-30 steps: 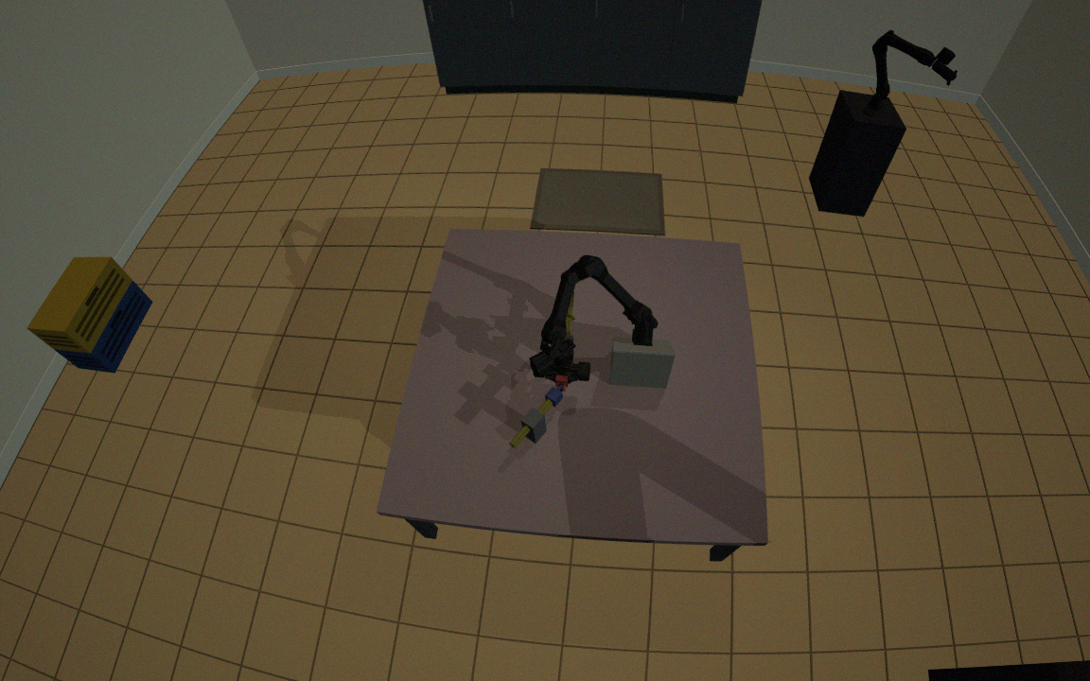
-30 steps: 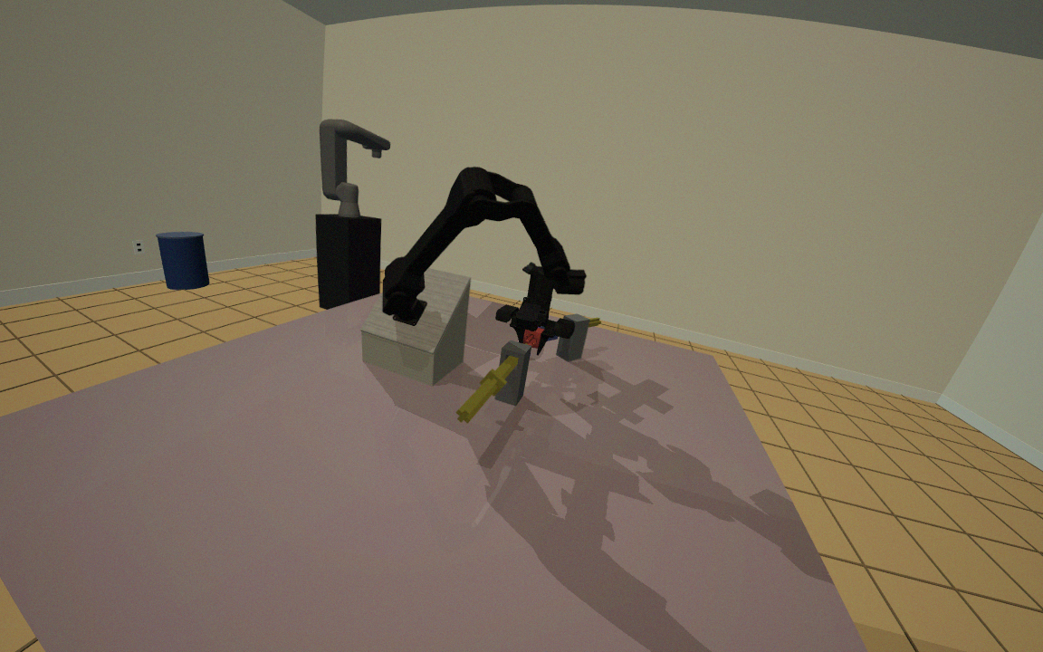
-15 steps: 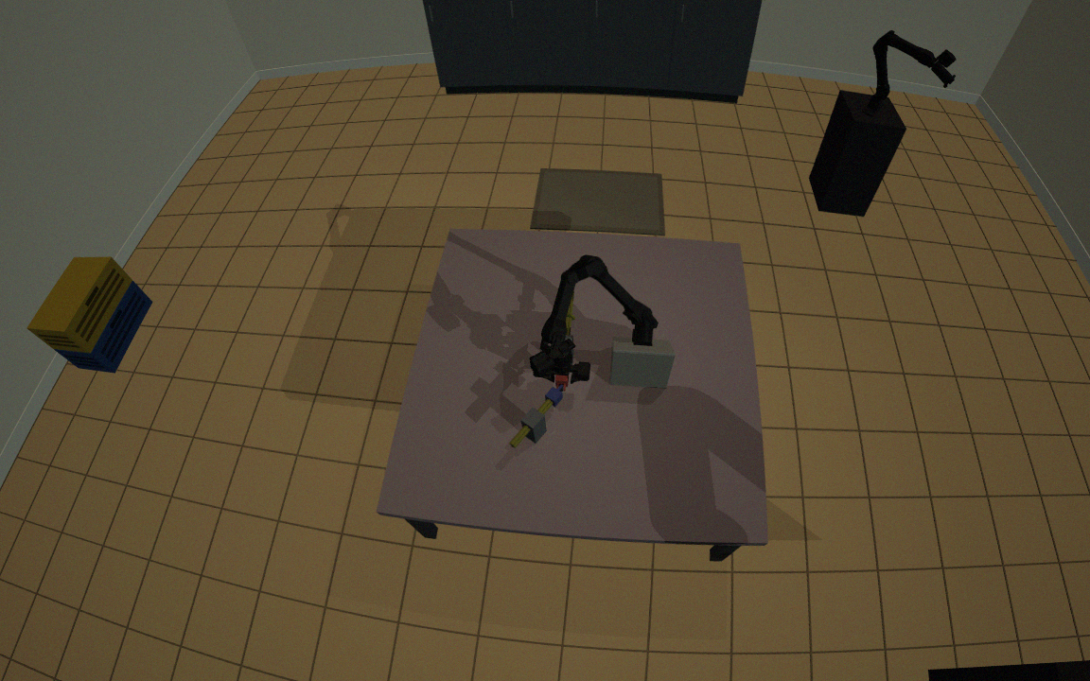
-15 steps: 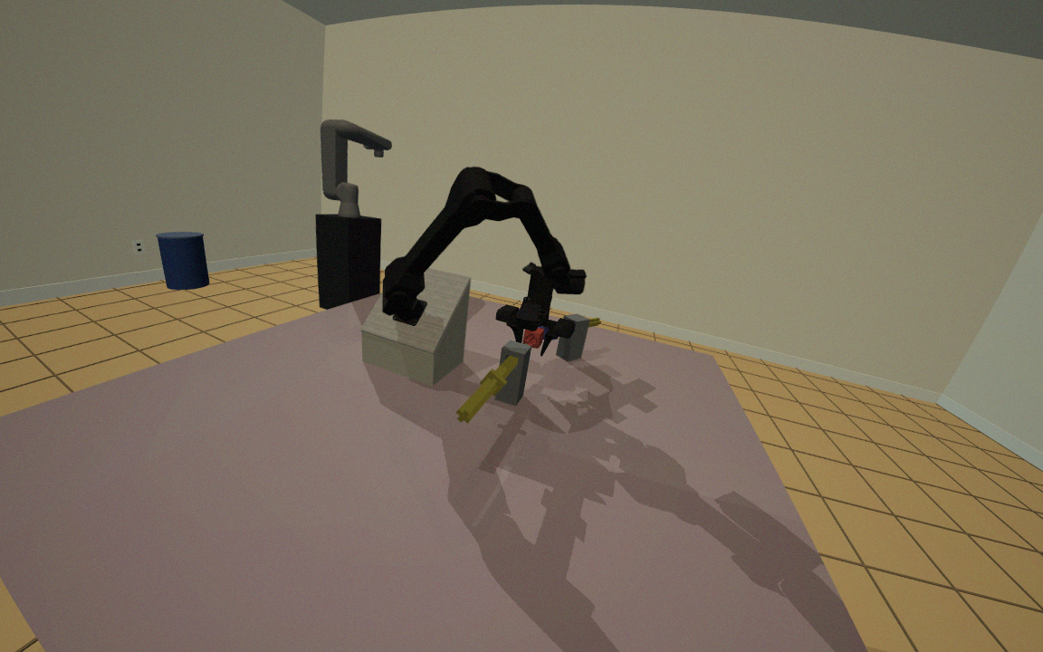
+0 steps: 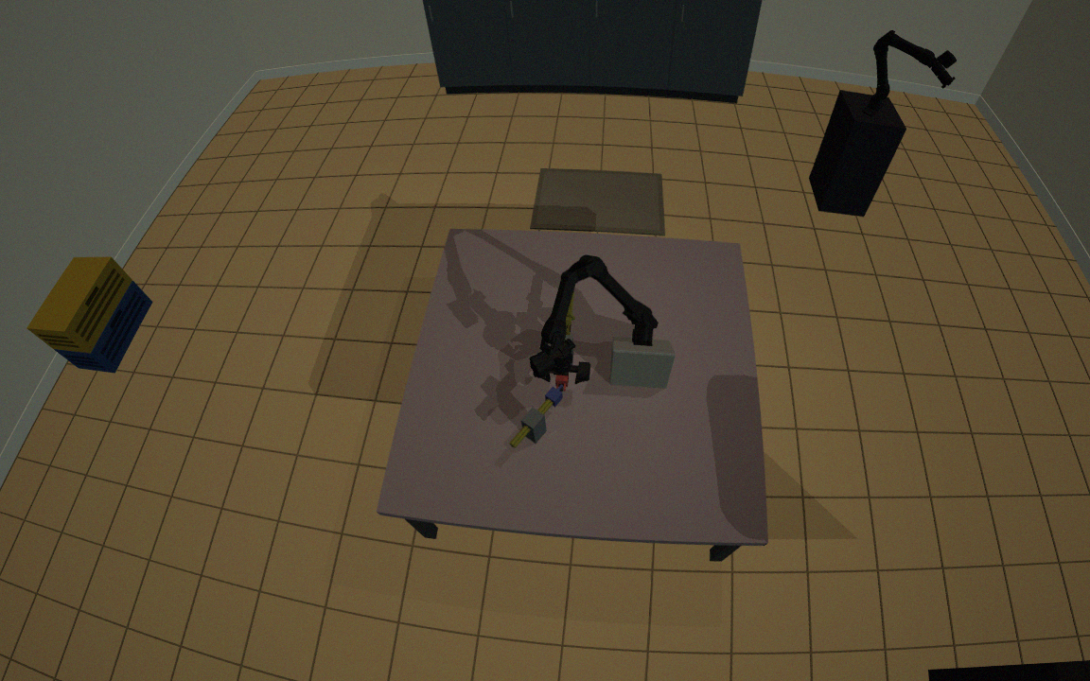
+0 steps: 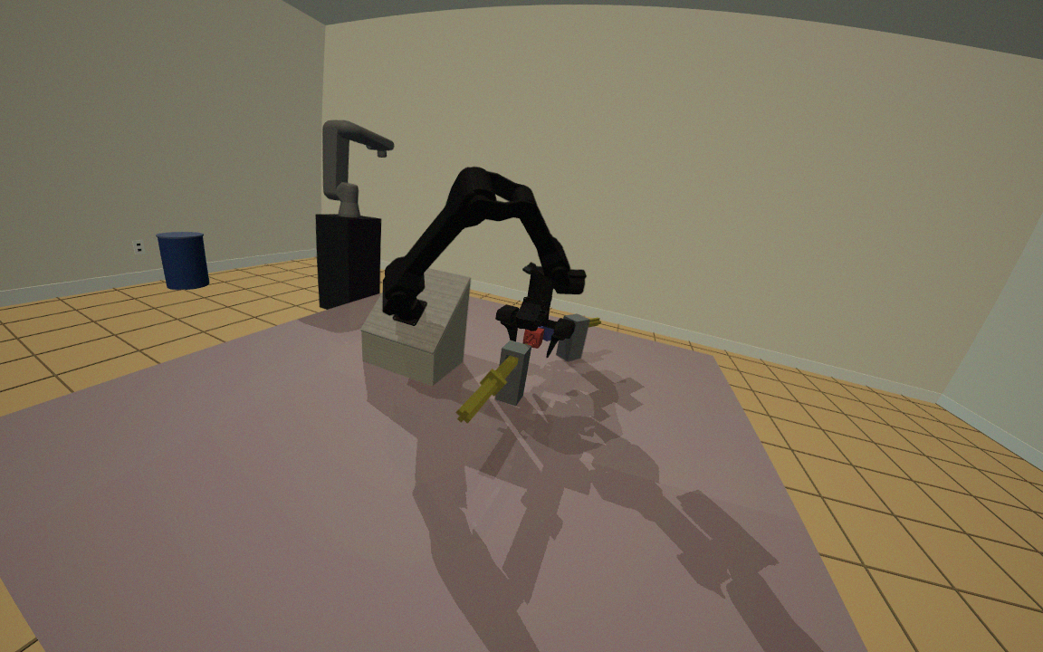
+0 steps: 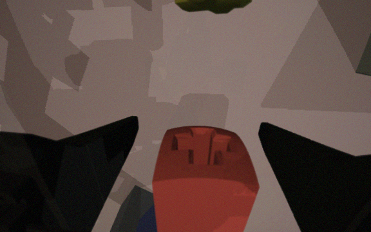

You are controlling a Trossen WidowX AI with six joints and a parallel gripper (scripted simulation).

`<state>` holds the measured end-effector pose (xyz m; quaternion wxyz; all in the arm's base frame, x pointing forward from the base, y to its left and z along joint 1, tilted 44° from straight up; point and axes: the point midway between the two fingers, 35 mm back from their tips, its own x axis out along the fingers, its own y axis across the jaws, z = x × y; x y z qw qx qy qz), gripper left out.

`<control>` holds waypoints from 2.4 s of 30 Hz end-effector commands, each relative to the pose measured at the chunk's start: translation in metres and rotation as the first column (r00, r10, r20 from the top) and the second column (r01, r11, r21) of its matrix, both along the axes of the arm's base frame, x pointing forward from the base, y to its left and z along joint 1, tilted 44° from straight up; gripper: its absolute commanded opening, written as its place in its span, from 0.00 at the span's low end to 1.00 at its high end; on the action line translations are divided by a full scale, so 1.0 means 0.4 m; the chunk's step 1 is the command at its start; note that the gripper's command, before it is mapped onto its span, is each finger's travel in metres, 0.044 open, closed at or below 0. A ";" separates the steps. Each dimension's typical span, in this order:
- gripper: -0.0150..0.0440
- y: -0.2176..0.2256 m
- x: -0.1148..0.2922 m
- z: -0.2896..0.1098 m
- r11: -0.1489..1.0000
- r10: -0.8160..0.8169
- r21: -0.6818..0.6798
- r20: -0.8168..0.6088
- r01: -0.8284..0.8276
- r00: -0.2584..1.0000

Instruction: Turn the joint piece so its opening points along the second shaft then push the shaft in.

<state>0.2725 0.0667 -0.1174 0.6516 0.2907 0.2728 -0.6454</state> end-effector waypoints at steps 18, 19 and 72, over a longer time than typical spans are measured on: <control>1.00 0.044 0.000 0.062 0.981 0.033 0.191 -0.016 -0.030 0.999; 1.00 0.049 0.002 0.065 0.981 0.057 0.188 -0.032 -0.050 0.998; 1.00 0.294 -0.001 0.297 0.456 0.717 0.490 -0.697 -0.743 -0.019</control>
